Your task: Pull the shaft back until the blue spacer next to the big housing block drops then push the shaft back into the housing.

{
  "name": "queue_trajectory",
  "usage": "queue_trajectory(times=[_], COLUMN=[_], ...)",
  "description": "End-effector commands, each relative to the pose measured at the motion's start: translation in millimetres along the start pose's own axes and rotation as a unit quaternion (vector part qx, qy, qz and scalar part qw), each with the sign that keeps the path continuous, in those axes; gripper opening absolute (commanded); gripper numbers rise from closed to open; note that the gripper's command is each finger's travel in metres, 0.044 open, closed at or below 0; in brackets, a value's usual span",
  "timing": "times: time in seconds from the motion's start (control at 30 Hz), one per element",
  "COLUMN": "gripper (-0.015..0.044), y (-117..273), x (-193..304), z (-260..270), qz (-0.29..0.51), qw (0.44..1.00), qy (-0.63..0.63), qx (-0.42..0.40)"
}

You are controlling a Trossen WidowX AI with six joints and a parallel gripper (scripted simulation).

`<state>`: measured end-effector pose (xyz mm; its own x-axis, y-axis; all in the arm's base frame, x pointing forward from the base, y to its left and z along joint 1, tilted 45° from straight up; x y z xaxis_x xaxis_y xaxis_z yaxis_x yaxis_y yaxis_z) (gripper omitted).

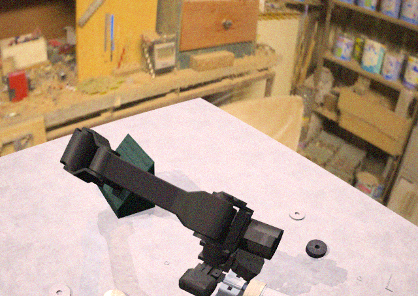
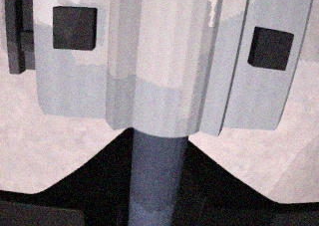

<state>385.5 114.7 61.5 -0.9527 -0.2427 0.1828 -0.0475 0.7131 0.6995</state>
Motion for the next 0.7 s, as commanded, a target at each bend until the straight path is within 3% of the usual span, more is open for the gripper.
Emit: queue_trajectory(times=[0.0,0.67], gripper=[0.0,0.0], y=[0.9,1.0], x=[-3.1,-9.1], z=[0.4,1.3], qz=[-0.004,-0.004], qw=[1.0,1.0], qy=[-0.002,-0.002], qx=[-0.004,-0.004])
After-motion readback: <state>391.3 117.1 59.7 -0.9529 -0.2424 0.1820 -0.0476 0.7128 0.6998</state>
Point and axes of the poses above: the point midway between the two fingers, 35 mm back from their tips, its own y axis back along the fingers, its own z axis across the jaws, x = y × z, the point moved 10 cm from there along y, back along the fingers, and after that the axes turned 10 degrees about -y, right-handed, at the moved point
